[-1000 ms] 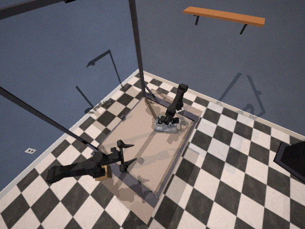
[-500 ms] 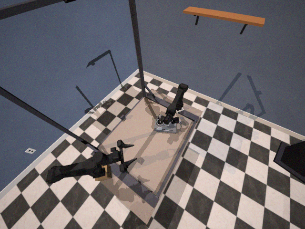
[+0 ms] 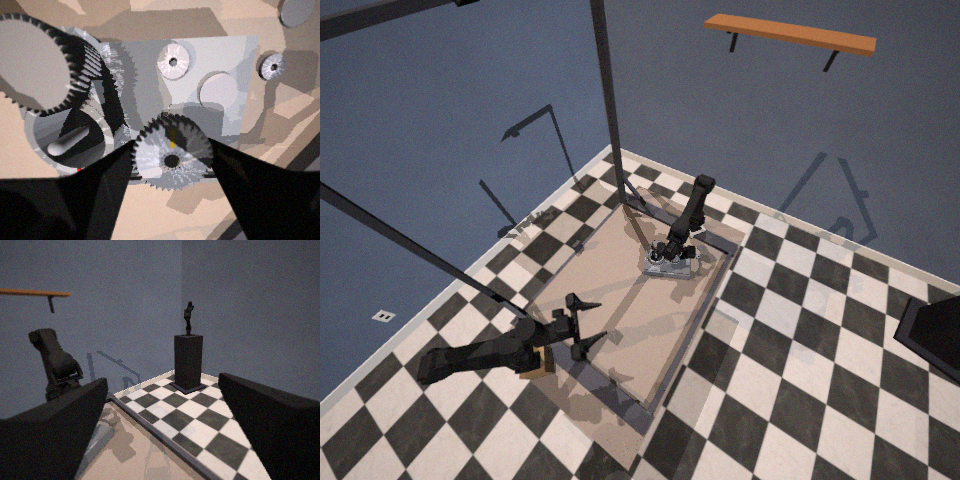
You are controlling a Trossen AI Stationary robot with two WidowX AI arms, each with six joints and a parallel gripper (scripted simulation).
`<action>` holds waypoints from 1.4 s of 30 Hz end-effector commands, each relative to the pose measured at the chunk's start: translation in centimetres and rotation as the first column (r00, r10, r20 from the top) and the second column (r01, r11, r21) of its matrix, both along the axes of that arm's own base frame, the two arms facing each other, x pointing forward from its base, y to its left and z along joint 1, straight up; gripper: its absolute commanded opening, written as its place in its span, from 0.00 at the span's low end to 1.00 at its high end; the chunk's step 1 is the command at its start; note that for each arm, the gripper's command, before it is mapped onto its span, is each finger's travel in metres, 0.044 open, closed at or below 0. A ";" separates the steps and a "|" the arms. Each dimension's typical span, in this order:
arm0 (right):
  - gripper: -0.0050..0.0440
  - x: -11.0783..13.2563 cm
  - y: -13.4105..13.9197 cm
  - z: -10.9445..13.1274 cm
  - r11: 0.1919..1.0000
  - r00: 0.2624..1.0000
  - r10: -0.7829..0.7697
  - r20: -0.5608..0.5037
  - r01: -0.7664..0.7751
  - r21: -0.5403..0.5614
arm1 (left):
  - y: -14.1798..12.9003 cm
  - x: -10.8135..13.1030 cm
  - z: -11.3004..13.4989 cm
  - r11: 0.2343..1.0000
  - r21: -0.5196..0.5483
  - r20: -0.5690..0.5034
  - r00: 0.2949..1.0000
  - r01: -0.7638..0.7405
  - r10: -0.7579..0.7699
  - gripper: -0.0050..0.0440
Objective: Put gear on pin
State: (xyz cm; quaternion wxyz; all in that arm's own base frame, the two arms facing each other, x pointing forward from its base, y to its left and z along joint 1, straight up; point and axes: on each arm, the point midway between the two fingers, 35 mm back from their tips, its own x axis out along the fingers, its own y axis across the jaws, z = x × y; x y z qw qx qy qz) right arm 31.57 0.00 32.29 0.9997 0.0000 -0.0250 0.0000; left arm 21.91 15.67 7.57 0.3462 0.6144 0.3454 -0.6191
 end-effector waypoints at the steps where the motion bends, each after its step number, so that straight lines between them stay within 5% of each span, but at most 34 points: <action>1: 0.92 -0.2 0.0 0.8 1.000 1.000 0.000 0.020 0.000 0.000 | 0.4 0.6 1.3 1.000 0.030 0.041 0.999 -0.003 0.002 0.10; 15: 0.92 -0.2 0.0 0.8 1.000 1.000 0.000 0.020 0.000 0.000 | -0.2 2.3 2.9 1.000 0.028 0.043 0.999 -0.002 0.000 0.10; 25: 0.92 -0.2 0.0 0.8 1.000 1.000 0.000 0.020 0.000 0.000 | -2.8 5.8 7.4 1.000 0.023 0.055 0.999 0.000 -0.001 0.10; 27: 0.92 -0.2 0.0 0.8 1.000 1.000 0.000 0.020 0.000 0.000 | -2.5 3.9 5.1 0.988 -0.002 -0.026 0.988 -0.154 0.153 0.10; 33: 0.92 -0.2 0.0 0.8 1.000 1.000 0.000 0.020 0.000 0.000 | -2.2 5.6 6.7 0.946 0.008 0.069 0.944 -0.325 0.324 0.10; 42: 0.92 -0.2 0.0 0.8 1.000 1.000 0.000 0.020 0.000 0.000 | -2.1 5.8 6.8 0.749 -0.014 0.055 0.747 -0.663 0.663 0.10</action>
